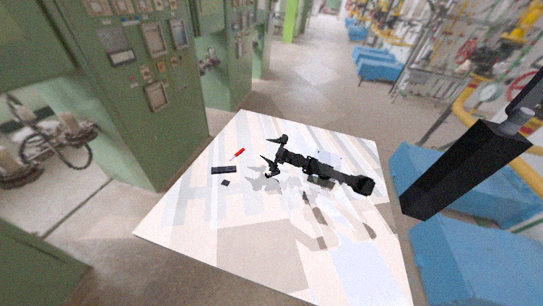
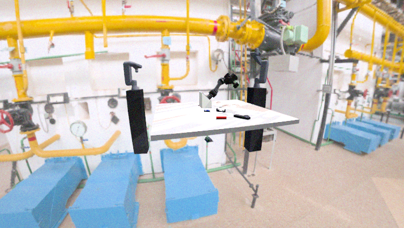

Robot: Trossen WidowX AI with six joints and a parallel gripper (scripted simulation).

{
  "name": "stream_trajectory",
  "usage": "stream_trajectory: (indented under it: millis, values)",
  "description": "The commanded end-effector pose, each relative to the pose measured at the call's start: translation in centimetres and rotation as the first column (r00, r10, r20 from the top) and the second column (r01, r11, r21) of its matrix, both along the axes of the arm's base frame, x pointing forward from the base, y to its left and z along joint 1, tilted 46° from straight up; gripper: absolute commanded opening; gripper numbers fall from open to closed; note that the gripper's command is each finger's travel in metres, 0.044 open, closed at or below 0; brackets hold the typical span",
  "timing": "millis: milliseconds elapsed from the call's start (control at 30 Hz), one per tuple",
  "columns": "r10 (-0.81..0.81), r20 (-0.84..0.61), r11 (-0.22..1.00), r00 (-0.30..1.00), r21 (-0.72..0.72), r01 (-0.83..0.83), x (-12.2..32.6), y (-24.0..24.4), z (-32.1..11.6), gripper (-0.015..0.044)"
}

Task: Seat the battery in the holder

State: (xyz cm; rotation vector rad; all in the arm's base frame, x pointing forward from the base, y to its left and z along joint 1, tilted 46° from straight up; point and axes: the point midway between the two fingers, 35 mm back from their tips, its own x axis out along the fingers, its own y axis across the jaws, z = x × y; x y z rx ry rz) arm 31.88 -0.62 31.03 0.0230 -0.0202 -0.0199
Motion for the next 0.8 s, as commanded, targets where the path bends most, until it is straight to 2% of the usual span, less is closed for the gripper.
stream_trajectory:
  millis: [0,67,200,300,433,600,667,767]
  values:
    - [0.002,-0.011,1.000,1.000,0.009,-0.002,0.2,0.0,-0.2,0.0374]
    - [0.015,-0.101,0.996,0.995,0.083,-0.007,1.4,-0.2,-2.2,0.0321]
    - [0.061,-0.362,0.946,0.930,0.320,0.062,4.1,-1.0,-8.6,0.0224]
    - [0.106,-0.533,0.859,0.839,0.474,0.193,5.1,-1.7,-13.4,0.0224]
    - [0.188,-0.715,0.705,0.673,0.576,0.415,4.9,-2.7,-19.9,0.0224]
    - [0.313,-0.833,0.413,0.456,0.552,0.724,3.5,-3.2,-26.4,0.0224]
    - [0.370,-0.852,0.272,0.370,0.481,0.834,2.6,-3.3,-28.5,0.0224]
    - [0.466,-0.851,0.046,0.242,0.296,0.954,1.1,-3.3,-31.6,0.0224]
